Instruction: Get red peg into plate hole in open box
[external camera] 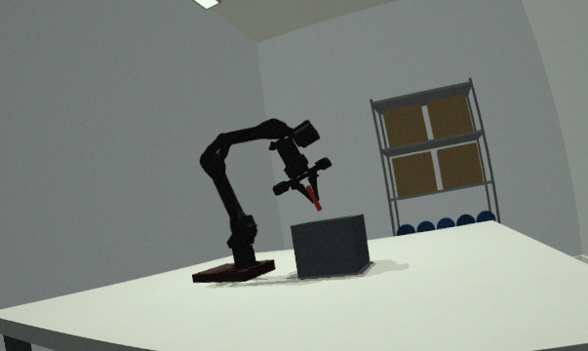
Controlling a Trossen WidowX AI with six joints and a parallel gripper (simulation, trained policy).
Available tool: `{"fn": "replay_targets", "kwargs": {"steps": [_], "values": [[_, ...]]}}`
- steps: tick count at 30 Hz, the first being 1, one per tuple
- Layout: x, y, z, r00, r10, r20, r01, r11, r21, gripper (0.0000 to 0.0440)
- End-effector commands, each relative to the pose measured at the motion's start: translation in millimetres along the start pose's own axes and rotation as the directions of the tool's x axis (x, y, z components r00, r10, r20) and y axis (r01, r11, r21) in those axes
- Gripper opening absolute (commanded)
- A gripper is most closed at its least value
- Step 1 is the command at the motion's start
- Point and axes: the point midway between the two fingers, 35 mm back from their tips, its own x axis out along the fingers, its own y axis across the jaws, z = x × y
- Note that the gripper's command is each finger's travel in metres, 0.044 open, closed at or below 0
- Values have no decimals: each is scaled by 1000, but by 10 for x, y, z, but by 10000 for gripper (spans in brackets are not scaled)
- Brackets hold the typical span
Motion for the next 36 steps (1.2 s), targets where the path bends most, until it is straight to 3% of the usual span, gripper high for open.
{"fn": "replay_targets", "kwargs": {"steps": [1,19,36], "values": [[13,5,125,1000,-23,18,23,1000,10,0],[234,14,557,993,-117,15,117,992,49,0],[681,17,749,986,-161,-42,163,986,38,1]]}}
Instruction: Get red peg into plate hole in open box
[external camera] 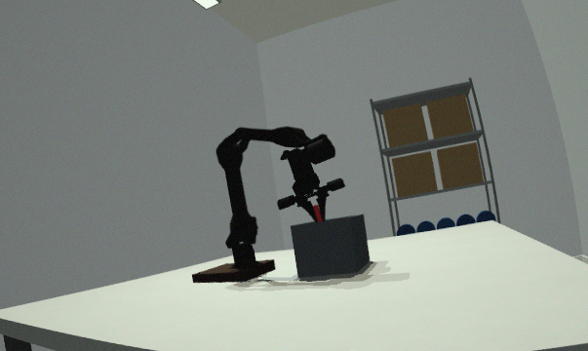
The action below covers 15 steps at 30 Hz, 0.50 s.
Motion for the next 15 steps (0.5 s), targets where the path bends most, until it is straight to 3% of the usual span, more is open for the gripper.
{"fn": "replay_targets", "kwargs": {"steps": [1,15], "values": [[98,30,16,1000,-1,-19,0,1000,-9,2],[419,117,60,999,-1,-52,-2,998,-56,0]]}}
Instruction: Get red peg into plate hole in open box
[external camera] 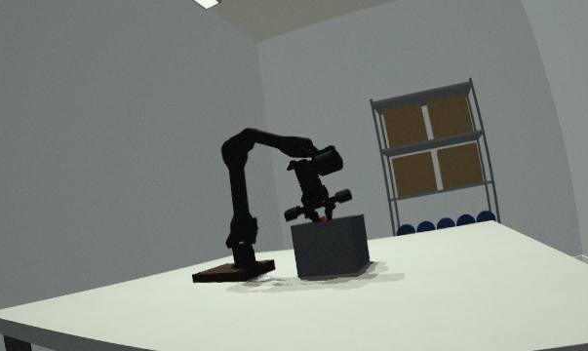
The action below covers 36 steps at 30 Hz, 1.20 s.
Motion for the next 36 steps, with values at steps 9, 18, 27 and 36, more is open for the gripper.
{"fn": "replay_targets", "kwargs": {"steps": [9,18,27,36], "values": [[266,14,55,1000,-18,-5,18,999,-44,27],[343,-36,51,997,-65,-52,63,997,-36,155],[188,113,89,993,-41,-113,39,999,-22,151],[-49,275,99,985,20,-171,-21,1000,-4,157]]}}
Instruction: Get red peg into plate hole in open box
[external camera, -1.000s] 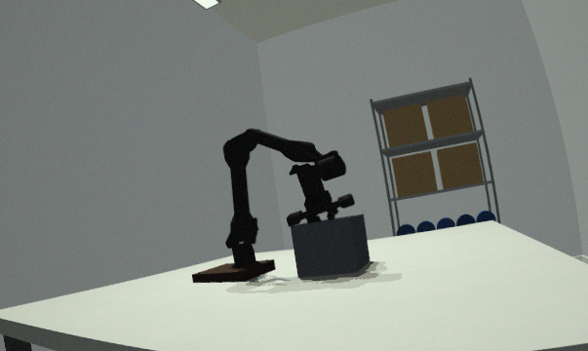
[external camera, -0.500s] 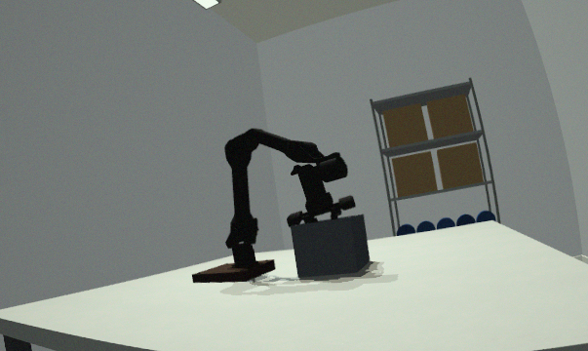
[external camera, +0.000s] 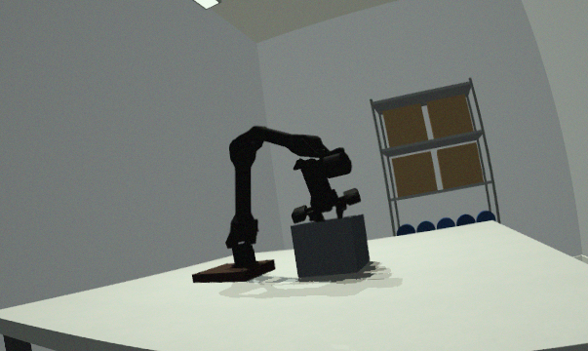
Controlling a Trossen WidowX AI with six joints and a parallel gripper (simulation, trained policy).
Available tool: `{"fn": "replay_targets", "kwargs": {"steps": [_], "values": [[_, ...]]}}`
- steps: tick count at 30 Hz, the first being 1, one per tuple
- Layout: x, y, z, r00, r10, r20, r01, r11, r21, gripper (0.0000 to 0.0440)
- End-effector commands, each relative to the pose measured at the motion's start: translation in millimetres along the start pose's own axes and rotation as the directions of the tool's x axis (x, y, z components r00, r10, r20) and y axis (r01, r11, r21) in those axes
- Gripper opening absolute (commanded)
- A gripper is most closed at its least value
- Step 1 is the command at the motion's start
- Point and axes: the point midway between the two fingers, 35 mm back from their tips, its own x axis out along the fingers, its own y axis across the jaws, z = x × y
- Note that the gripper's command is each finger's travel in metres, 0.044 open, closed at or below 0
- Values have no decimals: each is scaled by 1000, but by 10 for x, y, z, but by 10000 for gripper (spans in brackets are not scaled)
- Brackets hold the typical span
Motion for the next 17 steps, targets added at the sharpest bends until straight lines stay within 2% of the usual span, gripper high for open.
{"fn": "replay_targets", "kwargs": {"steps": [1,17], "values": [[-123,75,-19,999,35,-27,-35,999,0,160],[-467,282,-44,979,153,-138,-152,988,20,241]]}}
